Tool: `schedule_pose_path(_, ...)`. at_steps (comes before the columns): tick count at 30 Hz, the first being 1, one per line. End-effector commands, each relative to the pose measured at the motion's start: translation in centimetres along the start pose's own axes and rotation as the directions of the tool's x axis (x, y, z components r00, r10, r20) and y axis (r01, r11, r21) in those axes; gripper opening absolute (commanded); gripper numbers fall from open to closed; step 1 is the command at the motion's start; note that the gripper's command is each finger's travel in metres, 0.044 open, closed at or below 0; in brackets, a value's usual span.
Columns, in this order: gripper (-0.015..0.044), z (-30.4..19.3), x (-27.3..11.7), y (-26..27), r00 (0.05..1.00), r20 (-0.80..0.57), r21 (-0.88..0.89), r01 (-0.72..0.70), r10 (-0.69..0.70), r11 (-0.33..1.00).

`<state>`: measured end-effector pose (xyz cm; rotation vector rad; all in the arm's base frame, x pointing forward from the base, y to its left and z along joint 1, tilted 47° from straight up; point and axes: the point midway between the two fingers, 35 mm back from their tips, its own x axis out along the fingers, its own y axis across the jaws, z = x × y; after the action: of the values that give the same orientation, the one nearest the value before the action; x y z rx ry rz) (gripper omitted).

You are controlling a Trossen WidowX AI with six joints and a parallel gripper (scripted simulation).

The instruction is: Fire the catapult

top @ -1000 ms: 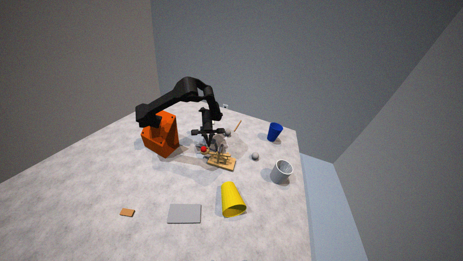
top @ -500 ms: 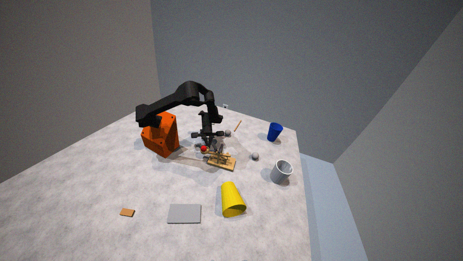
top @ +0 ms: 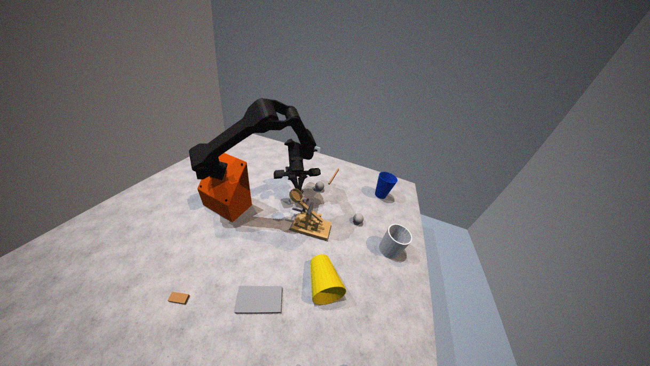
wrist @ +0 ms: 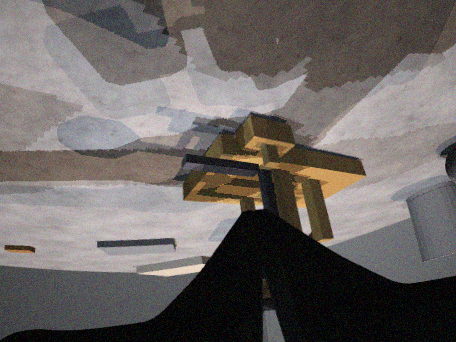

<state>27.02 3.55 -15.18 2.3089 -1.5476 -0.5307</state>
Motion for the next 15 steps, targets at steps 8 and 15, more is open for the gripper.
schedule_pose_path(8,0.0079,-1.7,-4.0,-0.7,1.000,-0.004,0.032,-0.014,0.014,0.999)
schedule_pose_path(15,0.0263,-2.3,-4.0,-2.6,0.996,0.086,0.202,-0.037,0.020,0.979)
